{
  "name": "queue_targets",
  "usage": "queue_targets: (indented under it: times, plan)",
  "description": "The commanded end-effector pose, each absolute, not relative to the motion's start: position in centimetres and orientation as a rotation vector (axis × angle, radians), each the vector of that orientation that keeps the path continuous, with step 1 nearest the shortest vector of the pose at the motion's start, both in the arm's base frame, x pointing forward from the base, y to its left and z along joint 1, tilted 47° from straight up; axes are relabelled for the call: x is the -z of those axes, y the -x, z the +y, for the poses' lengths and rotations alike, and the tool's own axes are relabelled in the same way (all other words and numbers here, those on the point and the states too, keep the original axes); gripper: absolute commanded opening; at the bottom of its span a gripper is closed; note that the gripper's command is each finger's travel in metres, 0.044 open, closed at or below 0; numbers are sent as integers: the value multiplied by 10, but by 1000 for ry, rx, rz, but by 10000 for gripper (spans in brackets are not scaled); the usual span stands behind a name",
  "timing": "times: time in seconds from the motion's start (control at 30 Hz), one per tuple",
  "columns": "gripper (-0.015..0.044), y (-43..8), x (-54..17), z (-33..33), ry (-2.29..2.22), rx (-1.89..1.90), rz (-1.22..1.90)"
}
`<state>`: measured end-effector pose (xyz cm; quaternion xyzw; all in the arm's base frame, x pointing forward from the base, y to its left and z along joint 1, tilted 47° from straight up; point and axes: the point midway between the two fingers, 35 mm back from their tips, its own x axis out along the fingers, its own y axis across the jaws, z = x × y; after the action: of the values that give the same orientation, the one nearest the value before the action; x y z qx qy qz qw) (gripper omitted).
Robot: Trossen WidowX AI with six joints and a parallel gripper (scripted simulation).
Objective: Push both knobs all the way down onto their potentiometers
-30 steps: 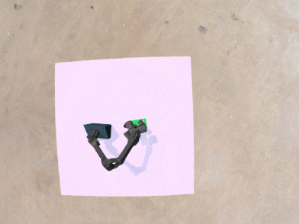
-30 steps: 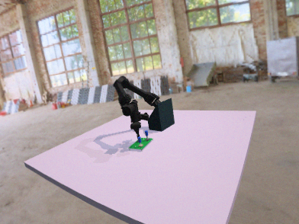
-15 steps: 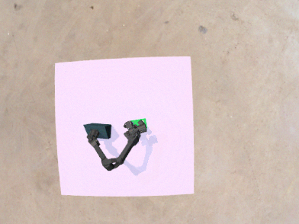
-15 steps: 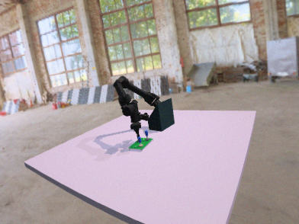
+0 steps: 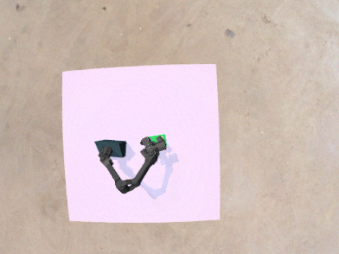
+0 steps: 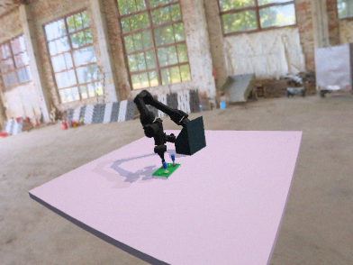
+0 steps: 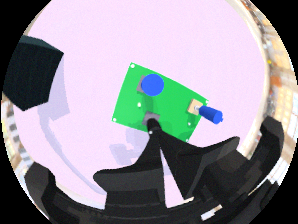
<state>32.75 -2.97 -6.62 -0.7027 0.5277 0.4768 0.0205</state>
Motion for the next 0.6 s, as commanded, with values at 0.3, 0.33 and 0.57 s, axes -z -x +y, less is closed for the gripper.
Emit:
queue_targets:
  times: [0.3,0.33,0.57]
  plan:
    - [0,-328,71,-37,2162,-1468,1651]
    - [0,-328,71,-37,2162,-1468,1651]
    - [0,-328,67,-33,2162,-1468,1651]
